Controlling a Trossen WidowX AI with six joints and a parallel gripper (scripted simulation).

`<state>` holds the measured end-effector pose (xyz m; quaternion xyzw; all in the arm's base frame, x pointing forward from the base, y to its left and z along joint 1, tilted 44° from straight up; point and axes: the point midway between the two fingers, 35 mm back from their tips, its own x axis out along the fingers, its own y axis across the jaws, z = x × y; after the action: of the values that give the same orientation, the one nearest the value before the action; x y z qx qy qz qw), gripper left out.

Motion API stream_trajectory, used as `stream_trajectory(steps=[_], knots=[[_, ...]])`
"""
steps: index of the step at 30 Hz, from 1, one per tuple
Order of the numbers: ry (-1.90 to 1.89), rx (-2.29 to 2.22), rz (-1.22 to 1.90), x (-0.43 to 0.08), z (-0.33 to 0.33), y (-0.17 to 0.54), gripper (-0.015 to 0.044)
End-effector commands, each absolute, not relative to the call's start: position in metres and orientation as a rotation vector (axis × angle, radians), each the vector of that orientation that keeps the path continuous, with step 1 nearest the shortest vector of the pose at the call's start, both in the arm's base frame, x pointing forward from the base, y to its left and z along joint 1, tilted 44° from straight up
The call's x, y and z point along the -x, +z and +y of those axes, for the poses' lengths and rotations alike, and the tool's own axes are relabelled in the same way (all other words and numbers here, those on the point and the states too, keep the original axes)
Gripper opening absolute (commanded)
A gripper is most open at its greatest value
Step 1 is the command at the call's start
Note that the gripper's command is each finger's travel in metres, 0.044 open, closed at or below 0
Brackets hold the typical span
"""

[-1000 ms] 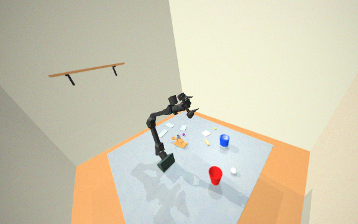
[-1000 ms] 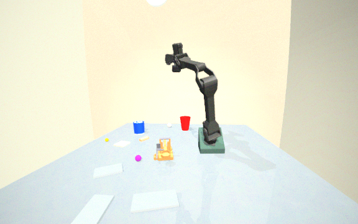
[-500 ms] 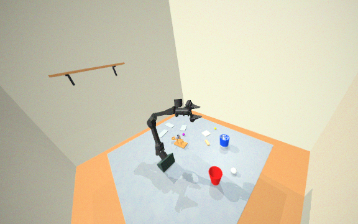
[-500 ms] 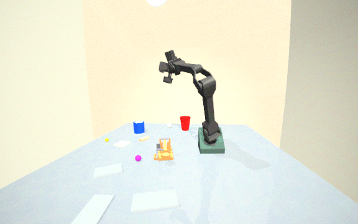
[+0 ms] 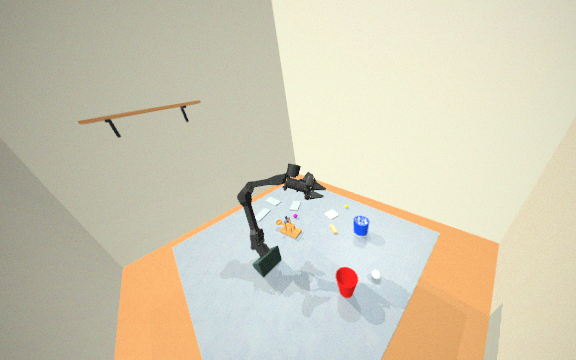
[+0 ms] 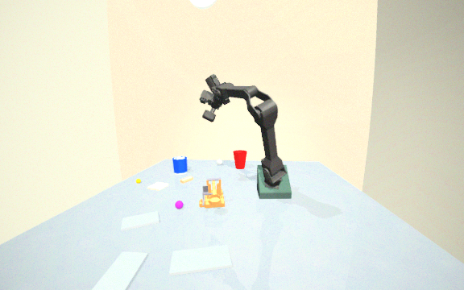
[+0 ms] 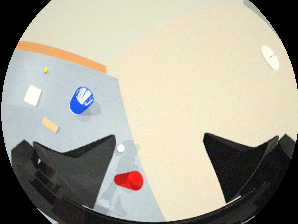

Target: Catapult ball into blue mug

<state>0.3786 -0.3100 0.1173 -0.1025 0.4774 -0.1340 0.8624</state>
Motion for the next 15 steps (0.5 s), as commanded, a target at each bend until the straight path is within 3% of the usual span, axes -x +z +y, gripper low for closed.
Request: stream_trajectory(steps=[1,15], knots=[[-0.243,0.104,1.025,-0.379,-0.287,0.106,0.0440],[-0.156,-0.312,1.159,-0.372,-0.201,0.079,0.0440]])
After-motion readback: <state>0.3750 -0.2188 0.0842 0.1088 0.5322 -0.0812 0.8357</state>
